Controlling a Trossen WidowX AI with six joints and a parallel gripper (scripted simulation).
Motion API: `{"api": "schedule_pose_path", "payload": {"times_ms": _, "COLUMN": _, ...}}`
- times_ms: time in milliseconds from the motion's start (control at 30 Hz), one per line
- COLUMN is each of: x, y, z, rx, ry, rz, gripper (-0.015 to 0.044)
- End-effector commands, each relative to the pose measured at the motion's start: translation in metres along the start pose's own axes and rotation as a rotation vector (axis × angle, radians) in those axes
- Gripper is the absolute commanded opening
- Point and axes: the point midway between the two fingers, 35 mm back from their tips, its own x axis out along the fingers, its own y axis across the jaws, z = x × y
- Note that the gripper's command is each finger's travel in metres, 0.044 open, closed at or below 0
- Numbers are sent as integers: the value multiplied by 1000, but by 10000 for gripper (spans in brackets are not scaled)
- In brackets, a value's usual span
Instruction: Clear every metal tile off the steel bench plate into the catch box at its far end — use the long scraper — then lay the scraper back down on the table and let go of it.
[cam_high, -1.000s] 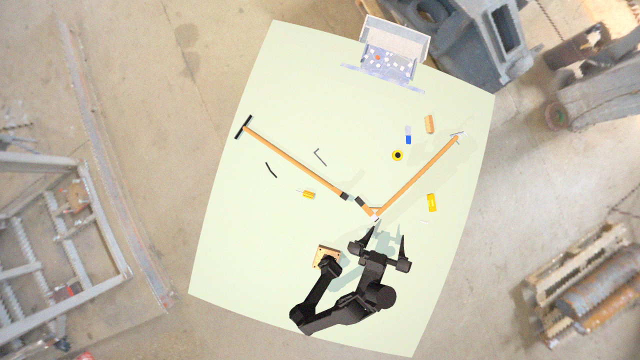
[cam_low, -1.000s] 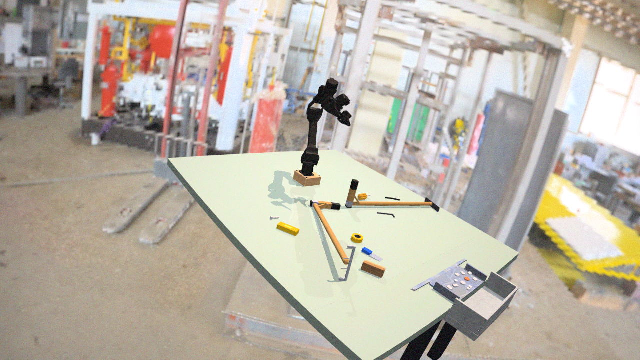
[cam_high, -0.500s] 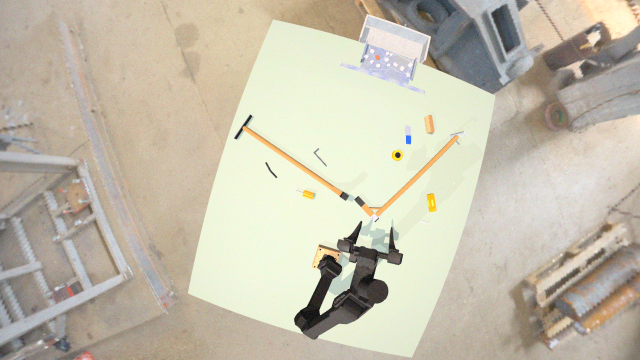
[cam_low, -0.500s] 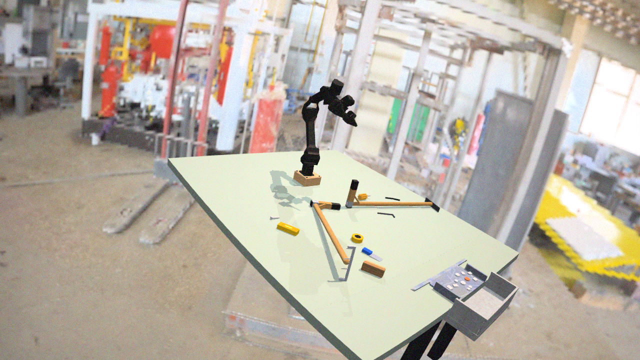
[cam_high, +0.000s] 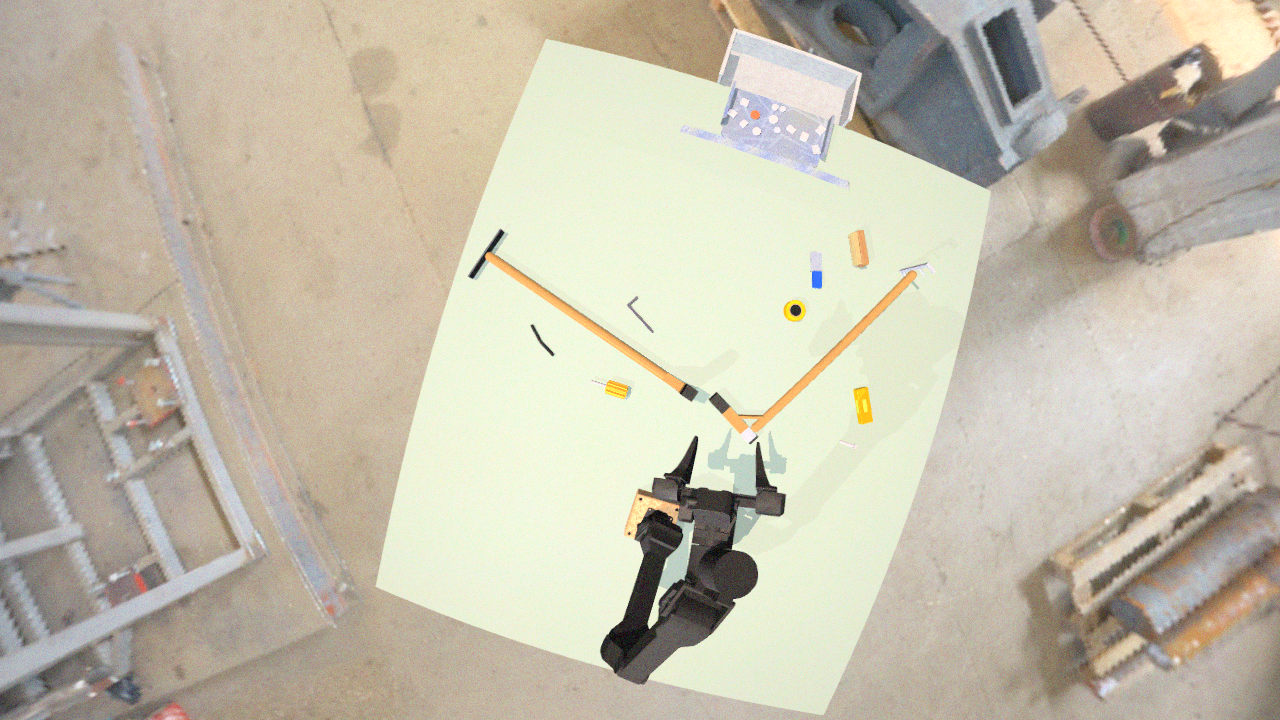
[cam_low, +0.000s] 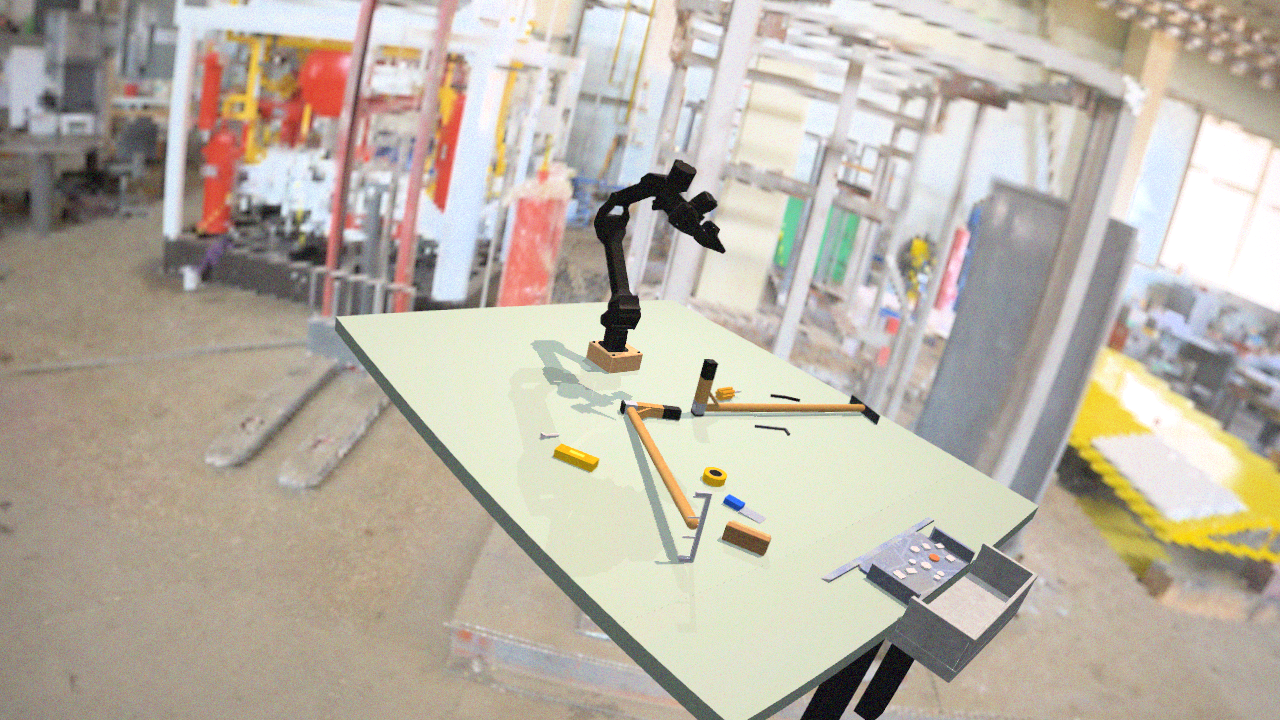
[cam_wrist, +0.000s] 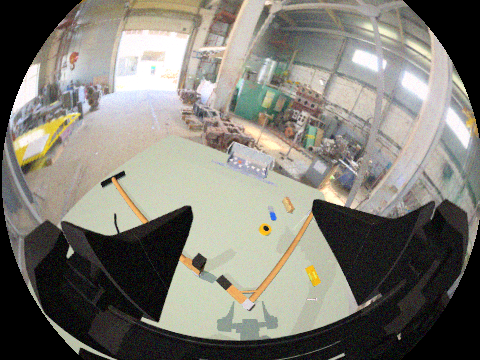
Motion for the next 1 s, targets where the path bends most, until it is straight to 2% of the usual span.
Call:
{"api": "schedule_pose_path", "payload": {"times_ms": 0, "x": 0, "y": 7, "z": 2, "rx": 7, "ry": -5, "rz": 18, "gripper": 440}}
{"api": "schedule_pose_path", "payload": {"times_ms": 967, "x": -6, "y": 74, "z": 23, "rx": 36, "ry": -70, "rz": 232, "gripper": 440}}
